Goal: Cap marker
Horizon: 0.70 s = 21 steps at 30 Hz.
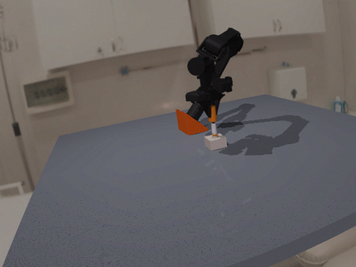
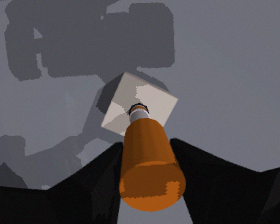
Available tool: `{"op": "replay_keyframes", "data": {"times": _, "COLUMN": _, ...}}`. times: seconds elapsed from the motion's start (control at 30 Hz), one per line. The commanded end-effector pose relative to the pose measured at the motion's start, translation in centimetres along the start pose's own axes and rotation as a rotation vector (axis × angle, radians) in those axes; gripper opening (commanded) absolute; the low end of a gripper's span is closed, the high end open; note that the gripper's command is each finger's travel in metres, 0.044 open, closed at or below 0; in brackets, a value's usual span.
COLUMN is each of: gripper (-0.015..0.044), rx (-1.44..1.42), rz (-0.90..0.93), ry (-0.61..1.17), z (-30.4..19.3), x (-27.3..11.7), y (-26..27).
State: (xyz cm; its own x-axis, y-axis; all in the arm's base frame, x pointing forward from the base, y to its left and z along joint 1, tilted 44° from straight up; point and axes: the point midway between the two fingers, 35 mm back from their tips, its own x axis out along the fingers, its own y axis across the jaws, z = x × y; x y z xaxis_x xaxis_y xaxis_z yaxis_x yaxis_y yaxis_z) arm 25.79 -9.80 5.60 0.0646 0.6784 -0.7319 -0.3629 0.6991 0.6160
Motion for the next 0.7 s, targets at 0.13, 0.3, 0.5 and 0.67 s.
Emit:
{"op": "replay_keyframes", "data": {"times": 0.13, "gripper": 0.0000, "rx": 0.004, "rz": 0.006, "ry": 0.000, "z": 0.0, "x": 1.4, "y": 0.1}}
{"op": "replay_keyframes", "data": {"times": 0.3, "gripper": 0.0000, "rx": 0.004, "rz": 0.006, "ry": 0.000, "z": 0.0, "x": 2.2, "y": 0.1}}
{"op": "replay_keyframes", "data": {"times": 0.5, "gripper": 0.0000, "rx": 0.004, "rz": 0.007, "ry": 0.000, "z": 0.0, "x": 3.2, "y": 0.1}}
{"op": "replay_keyframes", "data": {"times": 0.67, "gripper": 0.0000, "rx": 0.003, "rz": 0.008, "ry": -0.001, "z": -0.1, "x": 4.0, "y": 0.2}}
